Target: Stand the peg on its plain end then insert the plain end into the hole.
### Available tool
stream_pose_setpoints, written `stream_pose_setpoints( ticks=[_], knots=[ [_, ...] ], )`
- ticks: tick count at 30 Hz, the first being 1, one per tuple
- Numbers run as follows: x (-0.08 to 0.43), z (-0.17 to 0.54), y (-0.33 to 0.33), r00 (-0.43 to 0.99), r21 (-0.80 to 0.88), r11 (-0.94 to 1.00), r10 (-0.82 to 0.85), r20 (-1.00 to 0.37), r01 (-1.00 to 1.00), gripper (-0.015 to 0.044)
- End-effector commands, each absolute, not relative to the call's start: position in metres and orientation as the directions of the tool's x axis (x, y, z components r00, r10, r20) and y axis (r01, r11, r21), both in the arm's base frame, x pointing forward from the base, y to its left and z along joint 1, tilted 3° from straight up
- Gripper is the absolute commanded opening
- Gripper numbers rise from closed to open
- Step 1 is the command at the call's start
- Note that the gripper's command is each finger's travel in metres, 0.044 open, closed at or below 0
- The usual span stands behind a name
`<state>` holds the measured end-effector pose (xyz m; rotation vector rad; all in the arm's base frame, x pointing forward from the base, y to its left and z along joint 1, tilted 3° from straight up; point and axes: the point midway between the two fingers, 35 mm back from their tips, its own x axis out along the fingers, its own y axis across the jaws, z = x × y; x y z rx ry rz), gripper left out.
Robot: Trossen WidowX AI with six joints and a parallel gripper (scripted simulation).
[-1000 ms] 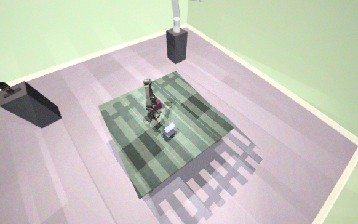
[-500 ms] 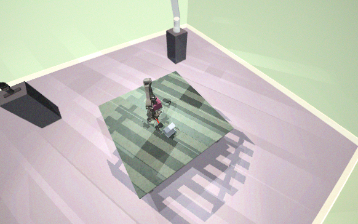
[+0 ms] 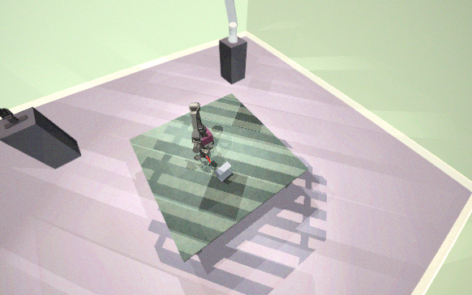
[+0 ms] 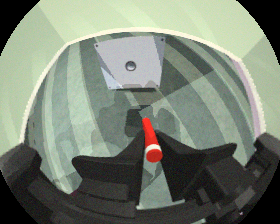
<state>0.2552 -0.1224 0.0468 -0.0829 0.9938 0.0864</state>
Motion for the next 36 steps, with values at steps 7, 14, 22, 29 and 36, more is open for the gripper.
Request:
stream_pose_setpoints(
  ticks=[7,14,22,29,36],
  knots=[
    [0.256,0.047,-0.119,0.606,-0.019,0.994,0.048,-0.794,-0.104,0.0000],
    [0.257,0.048,-0.117,0.643,-0.016,0.994,0.055,-0.764,-0.104,0.0000],
    [0.258,0.049,-0.114,0.684,-0.013,0.994,0.064,-0.727,-0.107,0.0000],
    [0.258,0.050,-0.112,0.717,-0.011,0.994,0.073,-0.694,-0.111,0.0000],
    [0.257,0.052,-0.109,0.748,-0.010,0.993,0.081,-0.659,-0.117,0.0000]
  ],
)
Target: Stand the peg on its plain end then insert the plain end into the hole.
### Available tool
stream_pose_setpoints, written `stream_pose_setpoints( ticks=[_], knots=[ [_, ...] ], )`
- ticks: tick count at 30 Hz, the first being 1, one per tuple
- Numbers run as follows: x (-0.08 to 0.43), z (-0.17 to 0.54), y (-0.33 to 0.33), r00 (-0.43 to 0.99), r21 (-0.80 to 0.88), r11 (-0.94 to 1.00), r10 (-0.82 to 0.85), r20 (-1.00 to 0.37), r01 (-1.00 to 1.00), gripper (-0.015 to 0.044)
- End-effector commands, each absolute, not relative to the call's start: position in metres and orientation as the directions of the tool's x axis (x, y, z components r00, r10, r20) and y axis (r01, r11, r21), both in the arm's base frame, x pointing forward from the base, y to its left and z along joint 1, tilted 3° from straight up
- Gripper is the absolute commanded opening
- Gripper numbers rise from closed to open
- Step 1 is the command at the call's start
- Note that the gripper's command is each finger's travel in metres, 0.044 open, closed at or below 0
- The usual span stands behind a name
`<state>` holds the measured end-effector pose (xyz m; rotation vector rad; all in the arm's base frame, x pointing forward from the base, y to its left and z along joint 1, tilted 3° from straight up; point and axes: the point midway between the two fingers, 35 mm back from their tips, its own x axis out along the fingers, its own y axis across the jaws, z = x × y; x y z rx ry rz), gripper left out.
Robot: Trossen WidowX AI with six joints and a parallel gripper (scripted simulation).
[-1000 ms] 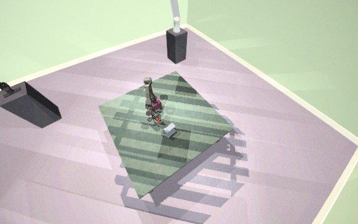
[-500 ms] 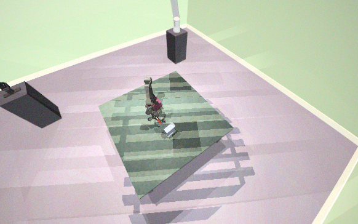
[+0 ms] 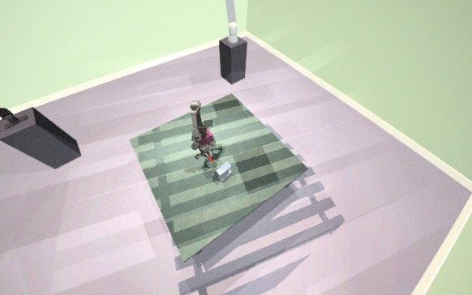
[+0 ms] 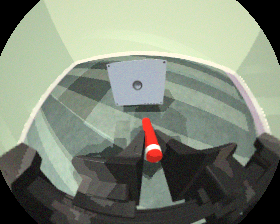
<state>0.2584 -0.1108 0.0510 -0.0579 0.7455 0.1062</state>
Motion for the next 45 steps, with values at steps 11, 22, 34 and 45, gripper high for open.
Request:
stream_pose_setpoints(
  ticks=[11,22,34,45],
  knots=[
    [0.256,0.055,-0.104,0.792,-0.011,0.992,0.096,-0.603,-0.128,0.0000],
    [0.254,0.058,-0.099,0.830,-0.015,0.990,0.112,-0.546,-0.143,0.0000],
    [0.254,0.060,-0.095,0.854,-0.022,0.988,0.120,-0.506,-0.151,0.0000],
    [0.262,0.057,-0.096,0.863,-0.033,0.989,0.108,-0.493,-0.143,0.0000]
  ],
)
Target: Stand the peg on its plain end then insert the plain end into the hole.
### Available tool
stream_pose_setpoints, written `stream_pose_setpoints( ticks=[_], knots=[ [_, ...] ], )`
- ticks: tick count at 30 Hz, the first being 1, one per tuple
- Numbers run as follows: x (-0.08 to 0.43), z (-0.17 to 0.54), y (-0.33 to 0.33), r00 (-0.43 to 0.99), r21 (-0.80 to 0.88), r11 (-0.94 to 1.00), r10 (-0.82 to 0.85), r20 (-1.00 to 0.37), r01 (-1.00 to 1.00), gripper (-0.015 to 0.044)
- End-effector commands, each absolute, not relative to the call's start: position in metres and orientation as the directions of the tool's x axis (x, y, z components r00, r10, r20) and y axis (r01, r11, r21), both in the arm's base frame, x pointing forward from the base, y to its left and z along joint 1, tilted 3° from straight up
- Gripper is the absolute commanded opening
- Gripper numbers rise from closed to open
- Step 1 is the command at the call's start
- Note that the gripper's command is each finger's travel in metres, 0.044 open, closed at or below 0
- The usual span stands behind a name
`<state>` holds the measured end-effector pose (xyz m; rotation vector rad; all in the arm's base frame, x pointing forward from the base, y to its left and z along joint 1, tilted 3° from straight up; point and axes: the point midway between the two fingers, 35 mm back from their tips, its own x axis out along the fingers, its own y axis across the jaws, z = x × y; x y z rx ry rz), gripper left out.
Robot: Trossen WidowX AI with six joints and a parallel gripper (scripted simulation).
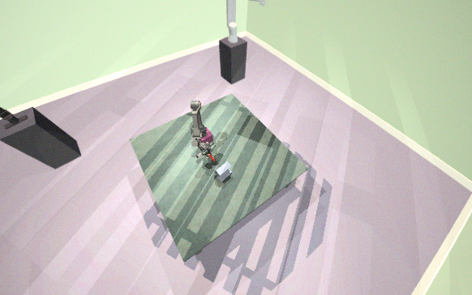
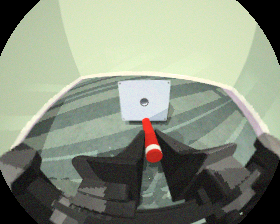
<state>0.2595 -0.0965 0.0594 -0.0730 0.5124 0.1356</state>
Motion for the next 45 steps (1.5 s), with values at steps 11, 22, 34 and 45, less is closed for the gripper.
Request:
stream_pose_setpoints(
  ticks=[11,22,34,45],
  knots=[
    [0.270,0.055,-0.097,0.873,-0.043,0.990,0.097,-0.477,-0.133,0.0000],
    [0.277,0.053,-0.096,0.884,-0.051,0.991,0.087,-0.460,-0.124,0.0000],
    [0.284,0.051,-0.095,0.895,-0.058,0.992,0.077,-0.439,-0.114,0.0000],
    [0.290,0.049,-0.093,0.906,-0.063,0.993,0.069,-0.418,-0.105,0.0000]
  ],
)
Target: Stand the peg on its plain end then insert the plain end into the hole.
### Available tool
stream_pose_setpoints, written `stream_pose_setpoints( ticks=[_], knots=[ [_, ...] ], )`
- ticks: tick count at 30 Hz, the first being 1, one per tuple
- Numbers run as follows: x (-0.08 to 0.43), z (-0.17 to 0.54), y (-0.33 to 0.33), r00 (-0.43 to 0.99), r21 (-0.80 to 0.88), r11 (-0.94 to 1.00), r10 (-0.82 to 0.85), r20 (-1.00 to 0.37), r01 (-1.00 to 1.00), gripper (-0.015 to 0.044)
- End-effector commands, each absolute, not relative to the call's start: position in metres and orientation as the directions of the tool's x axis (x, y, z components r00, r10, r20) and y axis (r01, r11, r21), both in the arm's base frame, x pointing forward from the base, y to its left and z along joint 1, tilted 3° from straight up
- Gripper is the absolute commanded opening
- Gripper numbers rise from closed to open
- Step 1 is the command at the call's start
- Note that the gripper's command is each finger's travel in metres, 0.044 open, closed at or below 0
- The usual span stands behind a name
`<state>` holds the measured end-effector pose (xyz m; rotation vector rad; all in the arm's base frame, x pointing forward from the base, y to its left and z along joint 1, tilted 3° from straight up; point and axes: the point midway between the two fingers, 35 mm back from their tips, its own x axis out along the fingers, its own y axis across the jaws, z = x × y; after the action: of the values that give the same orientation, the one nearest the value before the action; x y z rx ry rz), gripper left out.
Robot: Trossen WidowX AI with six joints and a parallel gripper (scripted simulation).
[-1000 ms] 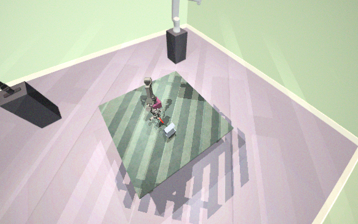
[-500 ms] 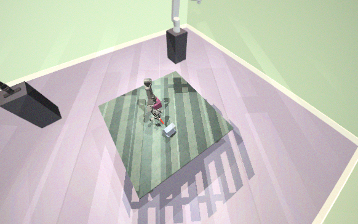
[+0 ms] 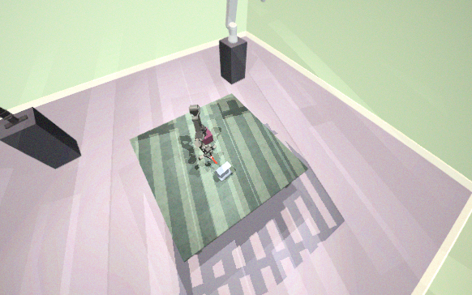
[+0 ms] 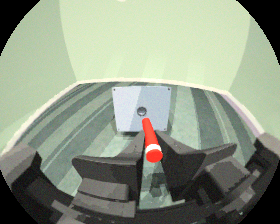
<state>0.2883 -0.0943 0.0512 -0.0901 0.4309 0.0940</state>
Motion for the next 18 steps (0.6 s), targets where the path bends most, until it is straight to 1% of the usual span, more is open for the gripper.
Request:
stream_pose_setpoints(
  ticks=[1,18],
  knots=[
    [0.2905,0.0489,-0.0928,0.907,-0.063,0.993,0.069,-0.416,-0.104,0.0000],
    [0.2967,0.0470,-0.0895,0.919,-0.068,0.993,0.060,-0.389,-0.094,0.0000]
  ],
)
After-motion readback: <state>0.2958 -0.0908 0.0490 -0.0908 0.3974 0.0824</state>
